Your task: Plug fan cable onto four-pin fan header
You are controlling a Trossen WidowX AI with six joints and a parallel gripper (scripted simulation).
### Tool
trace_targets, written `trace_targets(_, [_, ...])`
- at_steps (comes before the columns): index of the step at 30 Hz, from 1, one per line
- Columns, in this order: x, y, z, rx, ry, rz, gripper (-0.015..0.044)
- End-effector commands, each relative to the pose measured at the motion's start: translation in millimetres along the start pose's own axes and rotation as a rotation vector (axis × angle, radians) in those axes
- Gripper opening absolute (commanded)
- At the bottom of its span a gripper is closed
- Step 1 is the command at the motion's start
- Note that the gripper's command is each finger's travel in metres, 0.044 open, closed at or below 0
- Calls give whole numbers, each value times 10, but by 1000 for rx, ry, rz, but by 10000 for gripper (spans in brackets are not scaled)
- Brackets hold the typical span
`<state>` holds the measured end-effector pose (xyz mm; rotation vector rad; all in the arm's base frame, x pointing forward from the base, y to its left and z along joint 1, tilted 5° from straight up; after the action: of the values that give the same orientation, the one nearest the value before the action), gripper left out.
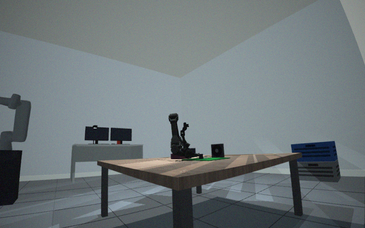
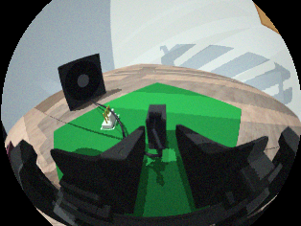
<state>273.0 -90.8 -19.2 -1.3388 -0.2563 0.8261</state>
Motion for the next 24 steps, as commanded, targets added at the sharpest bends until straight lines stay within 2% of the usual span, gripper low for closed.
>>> trace_targets(1, [-86,-2,-40,-6,13,12,140])
trace_targets(24, [-559,-124,-14,-3,19,34,140])
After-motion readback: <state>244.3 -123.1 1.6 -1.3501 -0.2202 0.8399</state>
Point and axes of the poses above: the point midway between the two fingers, 35 mm back from their tips, its own x axis out along the fingers, its own z axis across the jaws, y = z × x, the point moved 2 cm from there along -x, back along the fingers, and after that the axes turned 15 degrees about x, right-handed, at the moved point
